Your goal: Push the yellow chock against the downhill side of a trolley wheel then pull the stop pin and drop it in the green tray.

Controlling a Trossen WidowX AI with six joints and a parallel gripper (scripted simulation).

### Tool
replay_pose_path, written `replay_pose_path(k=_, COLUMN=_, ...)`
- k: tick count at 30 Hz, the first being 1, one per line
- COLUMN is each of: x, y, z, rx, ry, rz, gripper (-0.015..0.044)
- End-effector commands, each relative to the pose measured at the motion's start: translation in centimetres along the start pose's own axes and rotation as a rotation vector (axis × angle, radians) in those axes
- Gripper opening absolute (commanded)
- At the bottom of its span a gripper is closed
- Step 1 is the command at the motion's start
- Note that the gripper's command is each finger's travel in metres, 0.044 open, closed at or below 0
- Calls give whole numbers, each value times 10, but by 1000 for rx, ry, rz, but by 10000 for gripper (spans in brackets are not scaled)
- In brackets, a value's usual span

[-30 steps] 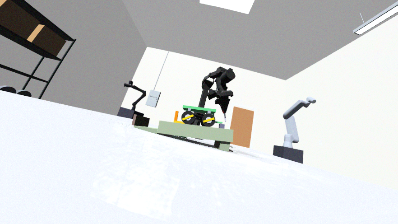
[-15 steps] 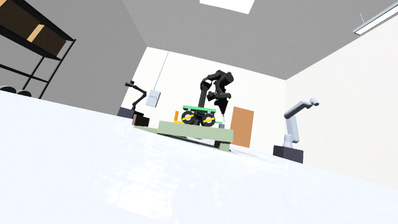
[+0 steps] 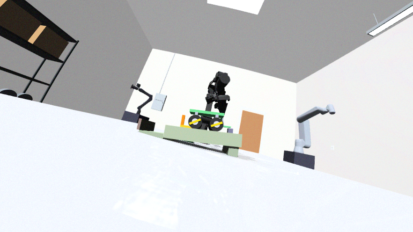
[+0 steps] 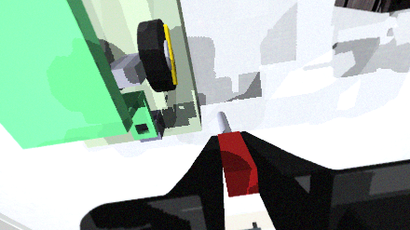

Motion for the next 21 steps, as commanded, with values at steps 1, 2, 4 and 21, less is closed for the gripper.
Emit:
replay_pose_path(k=1, x=13, y=-1, z=-1, rx=-6, ry=-3, rz=4, gripper=0)
replay_pose_path(k=2, x=17, y=-1, z=-1, rx=-6, ry=-3, rz=4, gripper=0)
replay_pose_path(k=4, x=24, y=-3, z=0, rx=-6, ry=-3, rz=3, gripper=0)
replay_pose_path(k=21, x=87, y=-12, z=-1, rx=-7, ry=-3, rz=-3, gripper=0)
Point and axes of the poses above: the point midway between the two fingers, 35 mm back from their tips, its own y axis out along the fingers, its own z axis across the jaws, x = y × z, the point moved 6 cm from there along -y, back along the fingers, and after that the axes turned 1 degree about -y, right-handed, at the moved point
